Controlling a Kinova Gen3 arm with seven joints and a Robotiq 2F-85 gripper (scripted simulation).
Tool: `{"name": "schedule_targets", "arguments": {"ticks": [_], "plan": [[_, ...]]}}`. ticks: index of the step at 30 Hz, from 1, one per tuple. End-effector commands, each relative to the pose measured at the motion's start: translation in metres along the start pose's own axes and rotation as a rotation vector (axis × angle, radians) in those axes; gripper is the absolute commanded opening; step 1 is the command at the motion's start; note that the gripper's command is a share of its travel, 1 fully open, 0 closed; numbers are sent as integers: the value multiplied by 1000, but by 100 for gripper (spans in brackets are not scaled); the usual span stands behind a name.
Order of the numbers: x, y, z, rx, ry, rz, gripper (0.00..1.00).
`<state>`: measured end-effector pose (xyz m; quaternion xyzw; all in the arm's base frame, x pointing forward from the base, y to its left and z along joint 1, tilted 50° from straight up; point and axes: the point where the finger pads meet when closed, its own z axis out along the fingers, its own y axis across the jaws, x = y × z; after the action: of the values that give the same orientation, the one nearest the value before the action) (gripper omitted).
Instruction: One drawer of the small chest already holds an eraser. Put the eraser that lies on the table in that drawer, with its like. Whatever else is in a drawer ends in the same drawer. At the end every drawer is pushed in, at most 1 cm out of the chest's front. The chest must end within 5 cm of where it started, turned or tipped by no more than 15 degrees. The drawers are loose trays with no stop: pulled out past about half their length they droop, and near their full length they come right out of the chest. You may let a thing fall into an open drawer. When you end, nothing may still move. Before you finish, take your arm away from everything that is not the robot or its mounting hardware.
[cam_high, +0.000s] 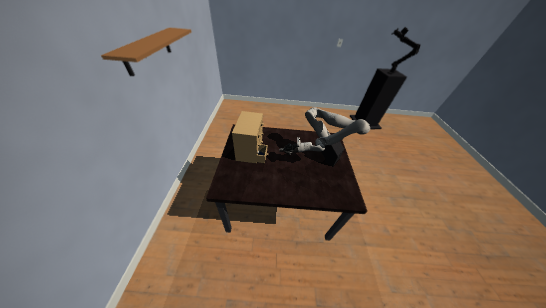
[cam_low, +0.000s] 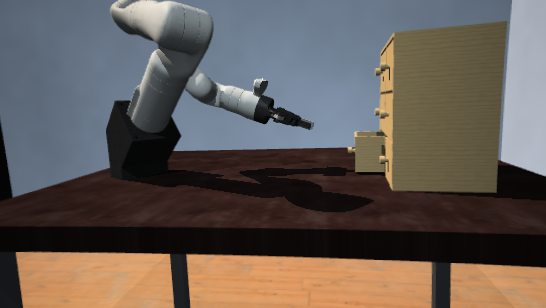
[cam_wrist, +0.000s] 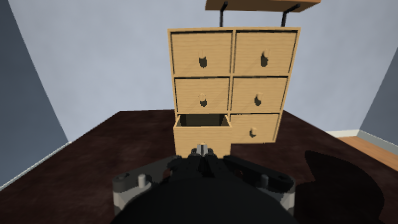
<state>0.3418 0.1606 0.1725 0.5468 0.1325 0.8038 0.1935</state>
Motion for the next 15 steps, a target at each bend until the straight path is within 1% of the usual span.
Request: {"name": "schedule_targets", "arguments": {"ticks": [1, 9, 11, 15], "plan": [[-1, 2, 4, -4, 5, -6, 0], [-9, 2, 16, -4, 5, -6, 0], [-9, 2, 16, -4, 5, -6, 0], [-14, 2, 24, -4, 5, -6, 0]]}}
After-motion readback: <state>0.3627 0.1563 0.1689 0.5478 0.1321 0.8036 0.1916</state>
